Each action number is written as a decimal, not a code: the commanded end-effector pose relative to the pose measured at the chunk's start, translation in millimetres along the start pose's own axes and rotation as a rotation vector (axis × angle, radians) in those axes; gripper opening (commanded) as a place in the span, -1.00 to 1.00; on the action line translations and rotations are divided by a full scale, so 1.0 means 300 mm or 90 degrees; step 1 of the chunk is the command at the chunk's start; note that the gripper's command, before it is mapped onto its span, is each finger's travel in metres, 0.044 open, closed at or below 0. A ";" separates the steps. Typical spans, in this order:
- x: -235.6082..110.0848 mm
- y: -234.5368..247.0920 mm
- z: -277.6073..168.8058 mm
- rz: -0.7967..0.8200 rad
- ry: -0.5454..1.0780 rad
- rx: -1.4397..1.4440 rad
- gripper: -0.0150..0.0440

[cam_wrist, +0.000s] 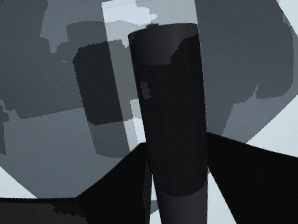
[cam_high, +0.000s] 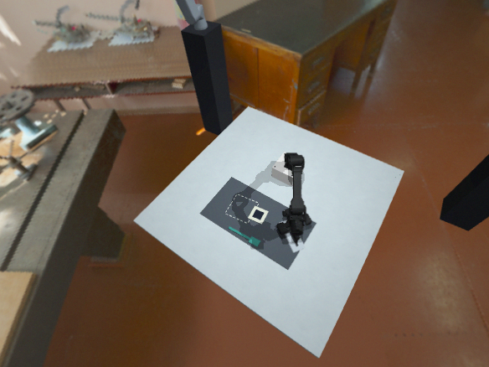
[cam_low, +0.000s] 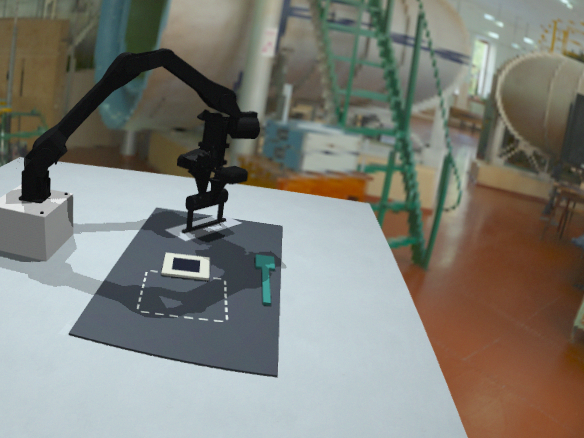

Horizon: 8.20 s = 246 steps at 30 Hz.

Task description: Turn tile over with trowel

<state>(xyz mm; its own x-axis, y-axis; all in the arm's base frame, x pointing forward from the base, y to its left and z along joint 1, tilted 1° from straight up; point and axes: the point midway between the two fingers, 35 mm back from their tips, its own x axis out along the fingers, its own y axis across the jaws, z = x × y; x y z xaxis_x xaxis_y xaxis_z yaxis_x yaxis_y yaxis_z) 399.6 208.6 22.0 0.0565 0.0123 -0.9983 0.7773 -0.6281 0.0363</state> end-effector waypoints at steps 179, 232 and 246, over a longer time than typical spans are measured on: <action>0.000 -0.058 0.123 0.350 -0.991 -2.150 0.53; 0.103 0.037 0.052 0.349 -0.992 -2.149 -0.30; -0.022 0.040 0.046 0.348 -0.992 -2.149 -0.49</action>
<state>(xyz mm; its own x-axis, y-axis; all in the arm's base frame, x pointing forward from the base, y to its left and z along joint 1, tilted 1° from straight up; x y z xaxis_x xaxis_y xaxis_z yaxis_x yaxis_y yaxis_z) 395.0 186.7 3.4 0.7759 -0.0063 -0.6308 -0.6308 -0.0091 -0.7759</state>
